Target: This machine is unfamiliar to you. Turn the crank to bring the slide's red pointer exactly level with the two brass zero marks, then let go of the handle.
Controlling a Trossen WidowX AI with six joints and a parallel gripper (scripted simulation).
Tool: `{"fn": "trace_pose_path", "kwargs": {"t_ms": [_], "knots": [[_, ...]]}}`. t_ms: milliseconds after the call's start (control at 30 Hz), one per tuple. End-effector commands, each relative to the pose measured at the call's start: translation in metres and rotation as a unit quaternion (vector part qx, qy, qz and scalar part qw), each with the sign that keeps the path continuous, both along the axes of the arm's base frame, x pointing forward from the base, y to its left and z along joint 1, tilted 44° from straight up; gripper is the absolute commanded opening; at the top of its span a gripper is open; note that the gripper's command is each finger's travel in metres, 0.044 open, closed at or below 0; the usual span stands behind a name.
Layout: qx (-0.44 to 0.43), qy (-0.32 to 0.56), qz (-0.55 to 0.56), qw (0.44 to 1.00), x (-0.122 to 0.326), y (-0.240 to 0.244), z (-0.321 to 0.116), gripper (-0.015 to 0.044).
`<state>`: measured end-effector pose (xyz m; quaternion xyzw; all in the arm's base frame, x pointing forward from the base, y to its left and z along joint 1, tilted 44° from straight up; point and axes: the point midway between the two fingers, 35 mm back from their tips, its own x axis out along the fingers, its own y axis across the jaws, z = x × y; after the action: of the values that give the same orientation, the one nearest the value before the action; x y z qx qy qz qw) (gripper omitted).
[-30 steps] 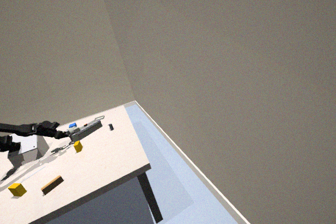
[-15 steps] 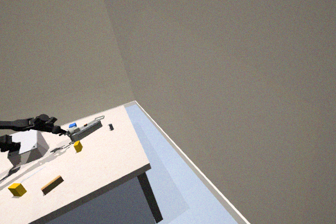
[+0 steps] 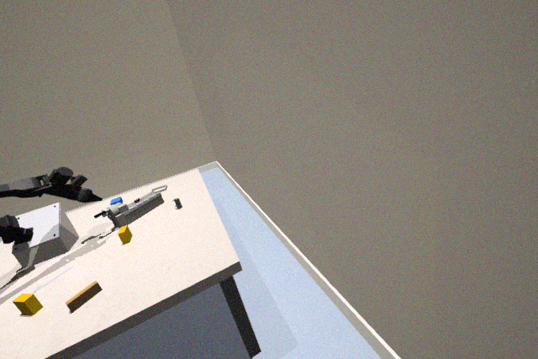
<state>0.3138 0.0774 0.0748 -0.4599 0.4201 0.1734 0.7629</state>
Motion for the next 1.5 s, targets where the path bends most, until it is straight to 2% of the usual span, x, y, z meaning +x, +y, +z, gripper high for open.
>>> {"fn": "trace_pose_path", "kwargs": {"t_ms": [0, 800, 1133, 1467], "knots": [[-0.005, -0.005, -0.018, 1.0, 0.009, 0.011, -0.003, 0.044], [-0.013, -0.121, -0.2, 0.972, 0.065, 0.078, -0.053, 0.044], [-0.014, -0.123, -0.201, 0.972, 0.069, 0.042, -0.092, 0.044], [-0.014, -0.123, -0.201, 0.972, 0.069, 0.041, -0.093, 0.044]]}}
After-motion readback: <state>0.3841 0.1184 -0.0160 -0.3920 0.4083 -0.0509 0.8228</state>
